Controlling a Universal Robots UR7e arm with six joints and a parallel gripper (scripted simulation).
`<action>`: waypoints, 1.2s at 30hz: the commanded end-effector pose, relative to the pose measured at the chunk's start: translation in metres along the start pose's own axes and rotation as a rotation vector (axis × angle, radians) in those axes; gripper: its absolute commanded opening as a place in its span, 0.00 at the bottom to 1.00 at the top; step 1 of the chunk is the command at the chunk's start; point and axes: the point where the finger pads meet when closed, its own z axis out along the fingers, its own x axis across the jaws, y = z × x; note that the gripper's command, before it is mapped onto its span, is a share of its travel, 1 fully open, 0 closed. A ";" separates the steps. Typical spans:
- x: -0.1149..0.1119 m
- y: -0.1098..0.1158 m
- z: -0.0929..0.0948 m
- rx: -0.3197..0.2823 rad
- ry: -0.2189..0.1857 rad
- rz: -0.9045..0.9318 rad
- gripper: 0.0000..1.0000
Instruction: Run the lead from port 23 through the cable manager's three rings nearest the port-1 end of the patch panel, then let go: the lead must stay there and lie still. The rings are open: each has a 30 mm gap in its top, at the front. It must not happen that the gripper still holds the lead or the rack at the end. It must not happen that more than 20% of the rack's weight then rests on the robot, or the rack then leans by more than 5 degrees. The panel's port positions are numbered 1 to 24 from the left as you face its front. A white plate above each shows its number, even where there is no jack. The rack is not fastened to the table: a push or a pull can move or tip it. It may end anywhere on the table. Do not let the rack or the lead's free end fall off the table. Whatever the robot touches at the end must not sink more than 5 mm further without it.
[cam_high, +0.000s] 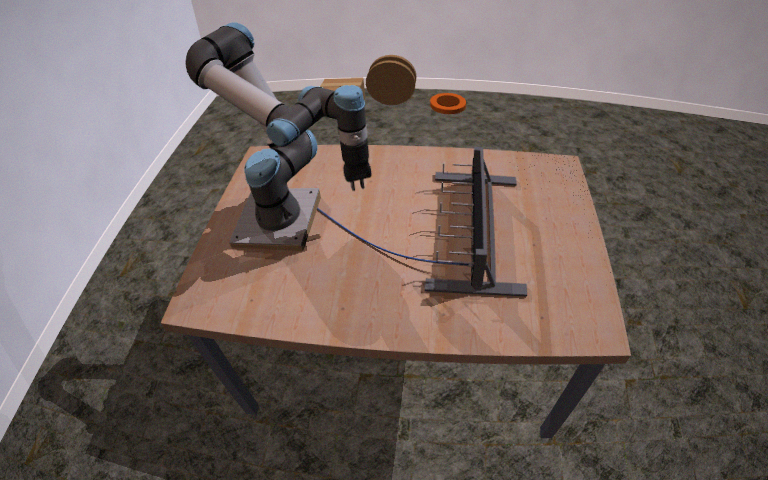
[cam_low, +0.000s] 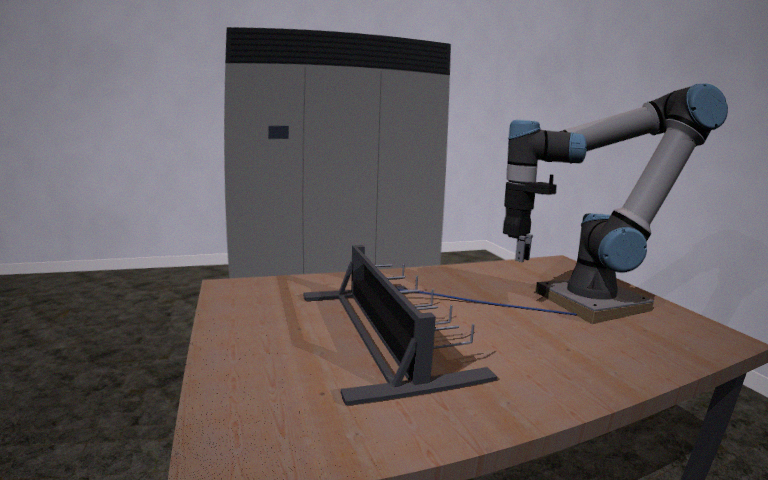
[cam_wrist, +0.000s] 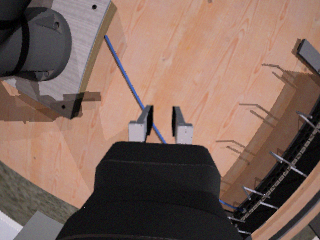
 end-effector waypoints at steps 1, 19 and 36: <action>0.000 0.000 0.000 -0.001 0.001 0.000 0.00; 0.000 0.000 0.000 -0.001 0.001 0.000 0.00; -0.015 0.006 -0.001 -0.001 0.001 -0.159 0.00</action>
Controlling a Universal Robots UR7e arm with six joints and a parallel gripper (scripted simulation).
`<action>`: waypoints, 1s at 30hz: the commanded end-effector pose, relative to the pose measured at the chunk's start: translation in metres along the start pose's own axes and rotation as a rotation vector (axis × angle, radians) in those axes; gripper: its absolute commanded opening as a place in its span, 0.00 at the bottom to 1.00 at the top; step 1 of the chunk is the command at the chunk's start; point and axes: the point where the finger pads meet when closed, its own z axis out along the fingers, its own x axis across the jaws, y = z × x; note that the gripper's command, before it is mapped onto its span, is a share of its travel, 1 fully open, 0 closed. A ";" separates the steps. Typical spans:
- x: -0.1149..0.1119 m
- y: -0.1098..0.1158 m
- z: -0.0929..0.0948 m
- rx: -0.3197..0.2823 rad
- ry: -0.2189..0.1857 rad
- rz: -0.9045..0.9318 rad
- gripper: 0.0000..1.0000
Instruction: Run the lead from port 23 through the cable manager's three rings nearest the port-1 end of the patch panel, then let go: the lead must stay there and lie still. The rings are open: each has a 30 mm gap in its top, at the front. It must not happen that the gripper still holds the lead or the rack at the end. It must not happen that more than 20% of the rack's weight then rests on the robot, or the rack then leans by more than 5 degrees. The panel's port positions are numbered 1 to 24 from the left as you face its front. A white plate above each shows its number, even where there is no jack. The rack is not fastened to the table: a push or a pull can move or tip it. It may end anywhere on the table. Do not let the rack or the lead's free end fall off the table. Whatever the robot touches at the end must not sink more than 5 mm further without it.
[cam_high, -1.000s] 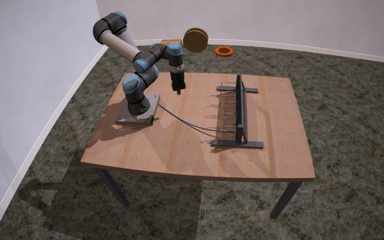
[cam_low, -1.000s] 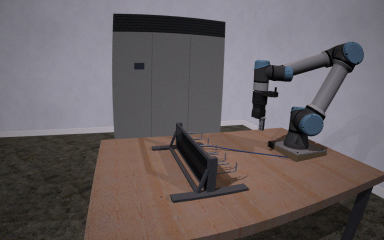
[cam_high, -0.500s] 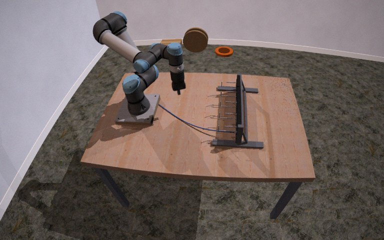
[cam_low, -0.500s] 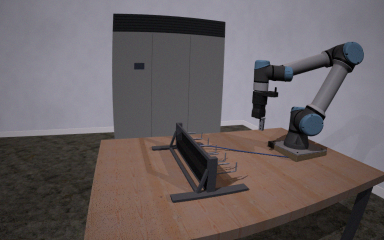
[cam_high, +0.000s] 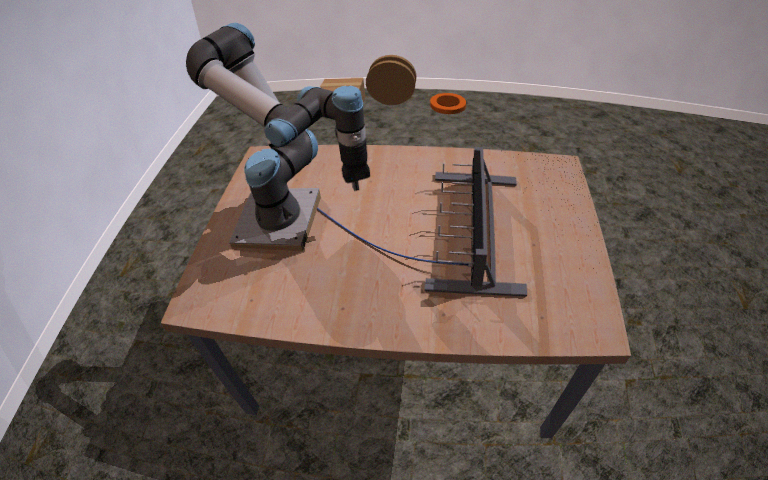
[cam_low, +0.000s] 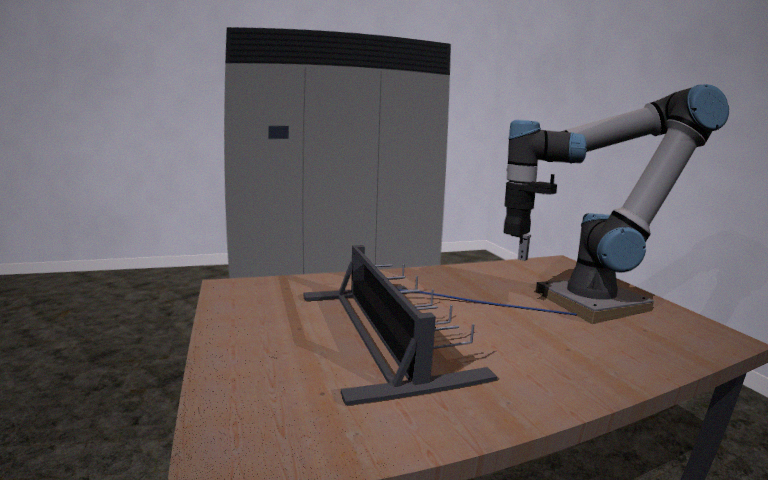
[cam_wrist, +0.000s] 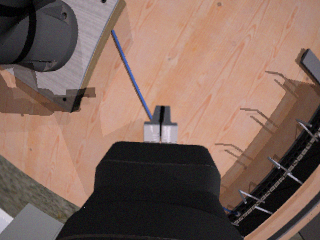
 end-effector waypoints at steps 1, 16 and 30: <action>-0.012 0.004 0.000 -0.001 0.001 -0.125 0.00; -0.043 0.013 0.000 -0.002 0.001 -0.450 0.00; -0.044 0.013 0.000 -0.002 0.001 -0.455 0.67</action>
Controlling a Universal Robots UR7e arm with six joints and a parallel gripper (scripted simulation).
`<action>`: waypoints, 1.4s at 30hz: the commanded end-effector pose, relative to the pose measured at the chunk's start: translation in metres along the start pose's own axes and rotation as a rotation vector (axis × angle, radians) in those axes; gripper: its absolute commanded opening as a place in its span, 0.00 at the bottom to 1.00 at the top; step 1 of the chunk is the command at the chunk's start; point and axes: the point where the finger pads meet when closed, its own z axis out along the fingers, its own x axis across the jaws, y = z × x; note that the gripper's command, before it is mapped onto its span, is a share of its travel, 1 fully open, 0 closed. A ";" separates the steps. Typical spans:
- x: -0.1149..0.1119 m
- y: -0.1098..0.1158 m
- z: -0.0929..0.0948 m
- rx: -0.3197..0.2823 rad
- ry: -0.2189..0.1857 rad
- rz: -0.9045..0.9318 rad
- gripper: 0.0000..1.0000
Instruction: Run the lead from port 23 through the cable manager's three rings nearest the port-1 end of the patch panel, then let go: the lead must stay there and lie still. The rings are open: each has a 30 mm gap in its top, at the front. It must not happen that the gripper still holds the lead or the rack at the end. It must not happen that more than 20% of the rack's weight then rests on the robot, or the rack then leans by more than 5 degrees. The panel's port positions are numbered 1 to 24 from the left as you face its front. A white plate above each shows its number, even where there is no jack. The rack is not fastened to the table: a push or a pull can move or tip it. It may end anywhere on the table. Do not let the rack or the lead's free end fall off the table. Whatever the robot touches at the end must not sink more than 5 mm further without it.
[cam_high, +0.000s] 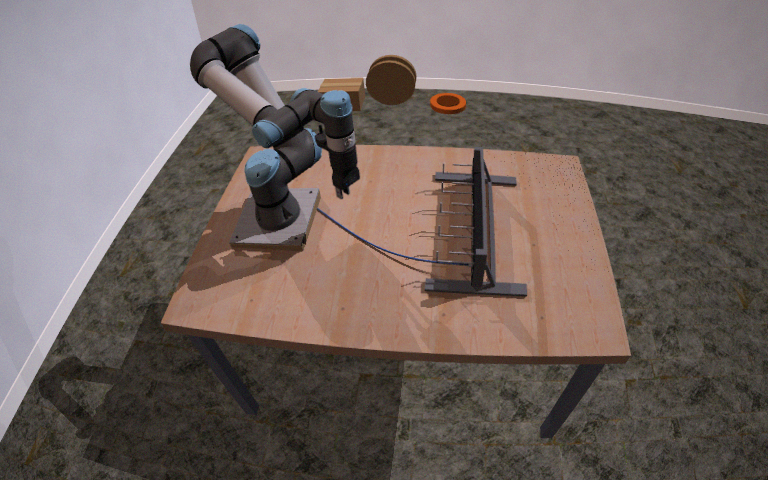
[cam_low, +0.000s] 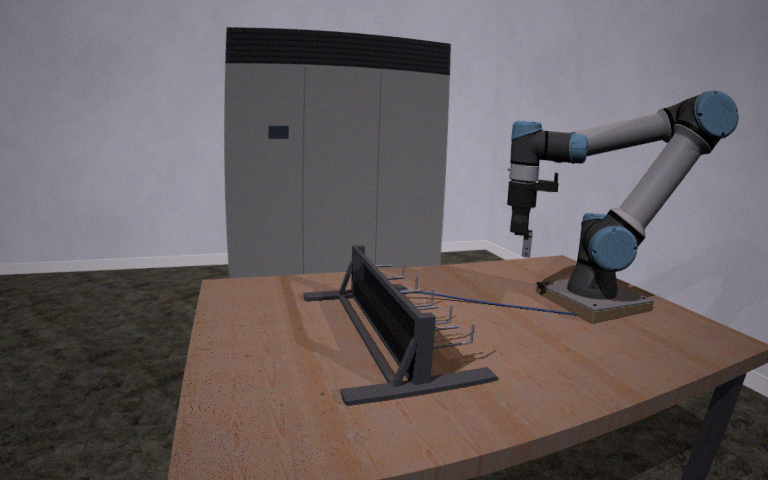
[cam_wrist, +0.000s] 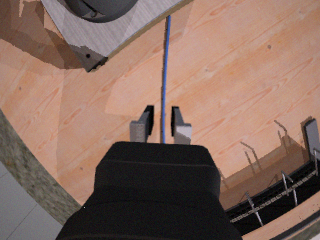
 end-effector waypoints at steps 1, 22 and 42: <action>0.000 0.000 0.000 -0.001 0.000 0.000 0.67; 0.000 0.000 0.000 -0.001 0.000 0.000 0.67; 0.000 0.000 0.025 -0.001 0.000 -0.001 0.67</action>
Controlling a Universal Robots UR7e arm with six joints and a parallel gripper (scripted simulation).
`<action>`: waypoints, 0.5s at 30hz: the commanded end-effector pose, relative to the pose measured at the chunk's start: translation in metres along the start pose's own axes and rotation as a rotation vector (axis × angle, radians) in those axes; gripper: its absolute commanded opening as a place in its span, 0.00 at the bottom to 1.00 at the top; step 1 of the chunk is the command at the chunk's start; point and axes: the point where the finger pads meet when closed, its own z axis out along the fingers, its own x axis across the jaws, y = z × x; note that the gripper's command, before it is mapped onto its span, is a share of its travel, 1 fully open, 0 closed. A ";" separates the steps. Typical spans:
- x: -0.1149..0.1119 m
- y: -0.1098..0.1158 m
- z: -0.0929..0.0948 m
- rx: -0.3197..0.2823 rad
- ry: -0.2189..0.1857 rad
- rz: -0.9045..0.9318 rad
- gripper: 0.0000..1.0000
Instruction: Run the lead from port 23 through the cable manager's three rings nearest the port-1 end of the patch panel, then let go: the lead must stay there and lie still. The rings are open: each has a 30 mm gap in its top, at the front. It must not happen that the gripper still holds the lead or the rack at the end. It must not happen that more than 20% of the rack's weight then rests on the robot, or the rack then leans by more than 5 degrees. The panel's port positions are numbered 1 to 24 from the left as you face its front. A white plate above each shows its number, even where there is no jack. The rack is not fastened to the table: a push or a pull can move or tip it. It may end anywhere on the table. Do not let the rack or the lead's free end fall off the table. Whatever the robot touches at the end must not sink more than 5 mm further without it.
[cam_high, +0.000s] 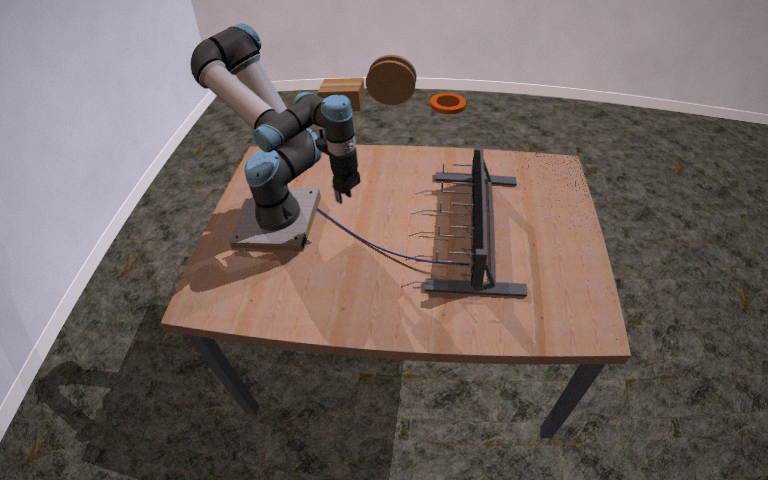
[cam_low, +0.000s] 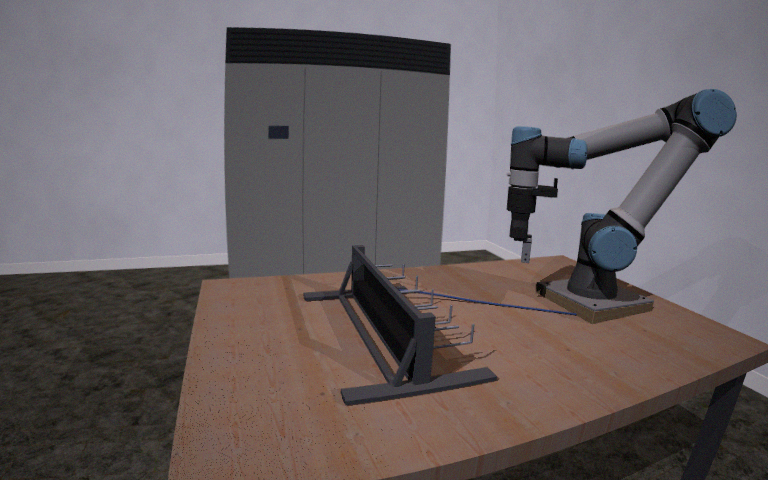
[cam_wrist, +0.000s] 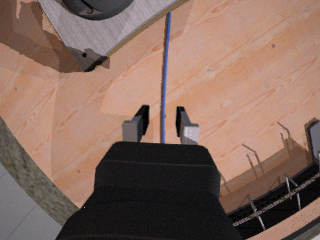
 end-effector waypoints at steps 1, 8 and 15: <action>0.000 0.000 0.015 0.000 0.000 0.000 0.67; 0.000 0.000 0.036 0.000 0.000 0.000 0.67; -0.001 0.000 0.067 0.000 0.000 0.000 0.67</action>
